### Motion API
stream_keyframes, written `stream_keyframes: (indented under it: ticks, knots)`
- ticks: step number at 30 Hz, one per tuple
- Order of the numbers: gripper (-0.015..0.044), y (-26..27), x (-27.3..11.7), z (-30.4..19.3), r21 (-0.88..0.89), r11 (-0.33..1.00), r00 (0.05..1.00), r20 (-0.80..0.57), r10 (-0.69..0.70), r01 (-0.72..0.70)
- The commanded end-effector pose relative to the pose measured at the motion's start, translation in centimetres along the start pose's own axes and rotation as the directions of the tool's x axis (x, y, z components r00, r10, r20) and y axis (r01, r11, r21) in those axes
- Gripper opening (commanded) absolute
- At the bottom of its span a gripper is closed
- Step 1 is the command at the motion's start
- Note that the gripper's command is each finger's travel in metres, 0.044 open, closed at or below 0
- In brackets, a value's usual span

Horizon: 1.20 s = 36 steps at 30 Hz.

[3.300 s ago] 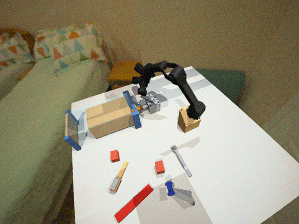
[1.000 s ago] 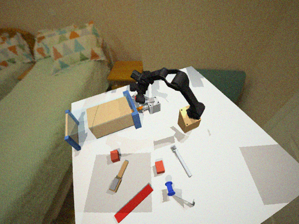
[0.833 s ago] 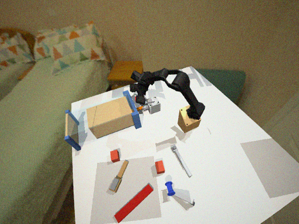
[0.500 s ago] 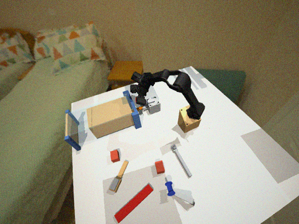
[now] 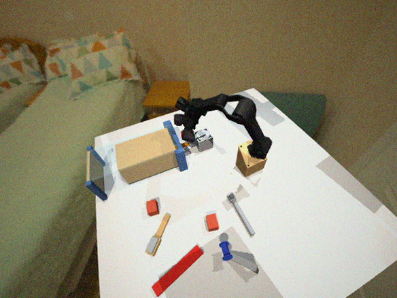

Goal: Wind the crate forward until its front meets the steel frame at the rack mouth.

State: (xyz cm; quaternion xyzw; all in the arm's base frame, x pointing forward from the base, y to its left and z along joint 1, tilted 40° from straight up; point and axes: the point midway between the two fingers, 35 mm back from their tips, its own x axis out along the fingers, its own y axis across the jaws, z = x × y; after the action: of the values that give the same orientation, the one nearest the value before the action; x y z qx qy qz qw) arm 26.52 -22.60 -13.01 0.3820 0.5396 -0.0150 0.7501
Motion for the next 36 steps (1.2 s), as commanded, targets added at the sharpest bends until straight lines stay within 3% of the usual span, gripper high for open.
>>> stream_keyframes:
  ticks: [1, 36]
  knots:
    - [0.0000, 1.3, -0.1, -1.0, 0.015, 1.000, 1.000, -0.020, 0.024, -0.024]
    - [0.0000, 3.6, -1.3, -3.5, 0.017, 1.000, 0.999, -0.022, 0.026, -0.025]
